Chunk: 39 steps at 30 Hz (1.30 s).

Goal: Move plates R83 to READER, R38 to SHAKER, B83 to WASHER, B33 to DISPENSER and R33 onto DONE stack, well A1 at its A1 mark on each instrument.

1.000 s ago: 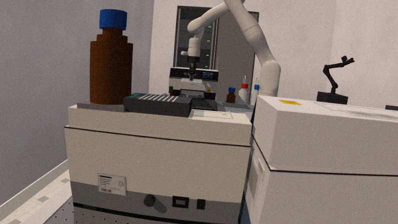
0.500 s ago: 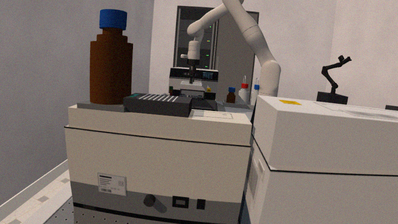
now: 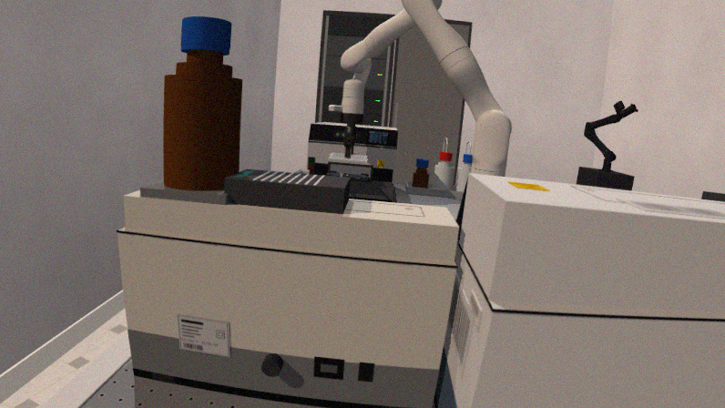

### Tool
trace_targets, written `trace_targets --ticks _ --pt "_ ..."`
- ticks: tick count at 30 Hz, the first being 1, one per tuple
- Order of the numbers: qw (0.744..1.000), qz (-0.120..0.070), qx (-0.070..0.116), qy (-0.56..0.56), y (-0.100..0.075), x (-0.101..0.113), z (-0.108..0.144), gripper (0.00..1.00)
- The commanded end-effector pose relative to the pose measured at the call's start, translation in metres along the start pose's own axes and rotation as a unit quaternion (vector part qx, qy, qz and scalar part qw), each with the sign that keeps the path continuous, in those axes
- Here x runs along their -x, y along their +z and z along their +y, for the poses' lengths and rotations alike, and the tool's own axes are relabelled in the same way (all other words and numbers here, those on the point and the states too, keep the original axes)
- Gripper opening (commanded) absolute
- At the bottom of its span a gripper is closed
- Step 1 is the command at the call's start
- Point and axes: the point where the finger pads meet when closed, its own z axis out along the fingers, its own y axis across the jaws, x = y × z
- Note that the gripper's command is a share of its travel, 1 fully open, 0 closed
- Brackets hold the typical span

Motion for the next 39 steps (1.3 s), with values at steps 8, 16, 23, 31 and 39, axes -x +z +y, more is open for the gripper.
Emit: trace_targets --ticks 8,16,23,31,39 --pt "1.0 0.001 -0.001 -0.003 0.015 0.0 0.0 0.94" --pt "1.0 0.001 -0.001 -0.003 0.022 0.0 0.0 0.94" --pt "1.0 0.0 -0.001 -0.003 0.026 0.001 0.001 0.94" --pt "1.0 0.001 0.0 -0.003 0.026 0.0 0.001 0.94" --pt "1.0 0.0 0.0 -0.001 0.025 0.0 0.0 0.94"
